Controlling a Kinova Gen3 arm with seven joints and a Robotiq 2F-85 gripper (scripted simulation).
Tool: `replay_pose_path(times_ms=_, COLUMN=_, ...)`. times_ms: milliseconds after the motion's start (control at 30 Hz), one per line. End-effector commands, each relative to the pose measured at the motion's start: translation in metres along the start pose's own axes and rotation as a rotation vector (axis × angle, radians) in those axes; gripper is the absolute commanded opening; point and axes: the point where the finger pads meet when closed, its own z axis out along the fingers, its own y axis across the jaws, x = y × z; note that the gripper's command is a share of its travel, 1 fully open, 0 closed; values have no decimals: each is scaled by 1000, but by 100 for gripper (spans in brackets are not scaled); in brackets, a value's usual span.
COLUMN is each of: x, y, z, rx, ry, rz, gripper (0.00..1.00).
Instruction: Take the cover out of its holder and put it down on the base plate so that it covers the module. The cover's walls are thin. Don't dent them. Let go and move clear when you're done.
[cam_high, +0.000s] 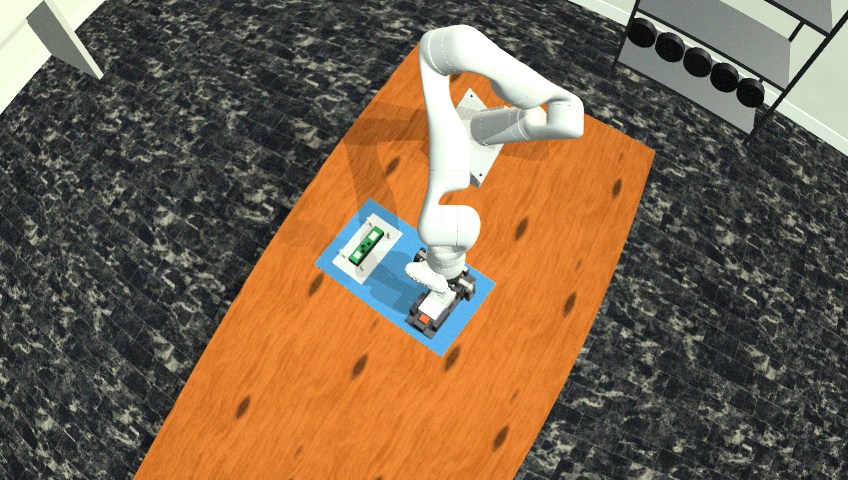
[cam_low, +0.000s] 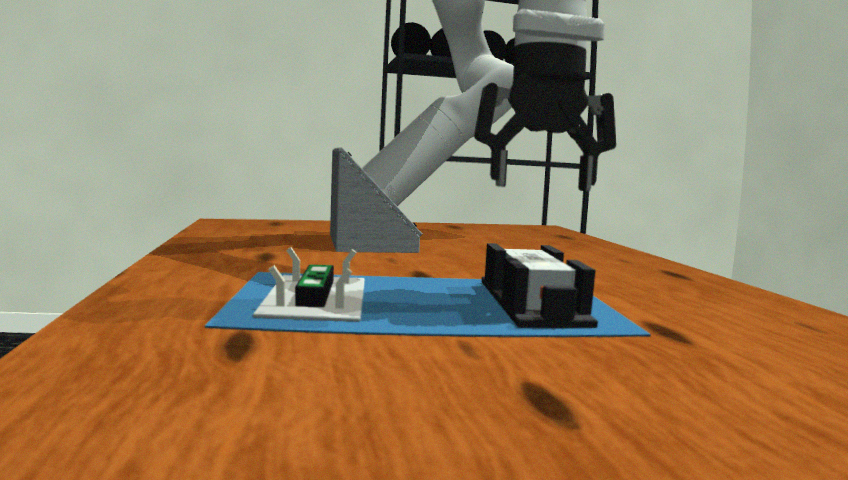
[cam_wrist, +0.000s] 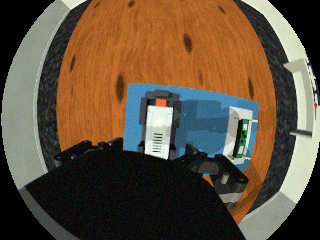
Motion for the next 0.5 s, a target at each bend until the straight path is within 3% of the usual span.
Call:
replay_pose_path(times_ms=0, x=0, y=0, z=-1, rx=0, ry=2, rz=0, gripper=100)
replay_pose_path(times_ms=333, x=0, y=1, z=49, rx=0, ry=2, rz=0, gripper=100)
replay_pose_path(times_ms=467, x=0, y=1, z=49, rx=0, ry=2, rz=0, gripper=100)
